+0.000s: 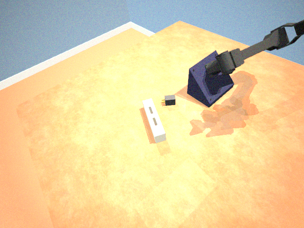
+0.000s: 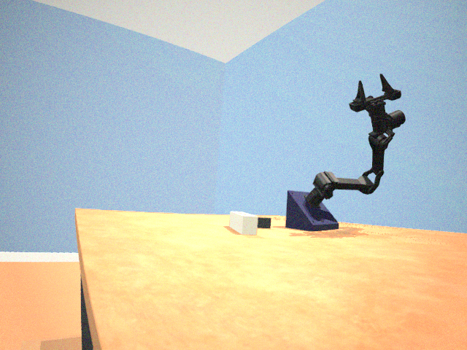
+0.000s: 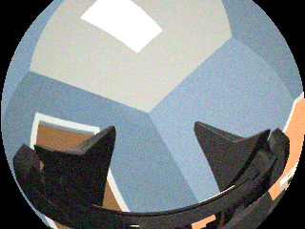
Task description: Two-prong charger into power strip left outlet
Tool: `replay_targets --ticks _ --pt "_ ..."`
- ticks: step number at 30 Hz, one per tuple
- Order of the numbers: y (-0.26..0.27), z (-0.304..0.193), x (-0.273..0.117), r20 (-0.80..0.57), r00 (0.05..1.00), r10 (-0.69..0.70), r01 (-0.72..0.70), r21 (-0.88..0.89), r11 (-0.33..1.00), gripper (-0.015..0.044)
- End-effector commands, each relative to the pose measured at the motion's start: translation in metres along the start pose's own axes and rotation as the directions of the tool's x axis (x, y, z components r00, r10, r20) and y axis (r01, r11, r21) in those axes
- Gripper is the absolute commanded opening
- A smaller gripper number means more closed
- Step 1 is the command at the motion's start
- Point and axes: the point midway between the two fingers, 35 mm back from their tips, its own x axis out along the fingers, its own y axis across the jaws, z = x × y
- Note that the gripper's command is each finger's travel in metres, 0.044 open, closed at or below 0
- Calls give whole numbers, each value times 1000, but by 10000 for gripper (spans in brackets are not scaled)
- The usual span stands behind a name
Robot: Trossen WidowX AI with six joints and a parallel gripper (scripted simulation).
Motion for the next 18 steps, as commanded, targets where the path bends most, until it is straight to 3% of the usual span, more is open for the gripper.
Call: replay_targets --ticks 1,18 --pt "0 0 0 0 1000 -1 1 -1 1000 426" --pt "-74 -32 36 -70 969 -238 214 -246 945 440"
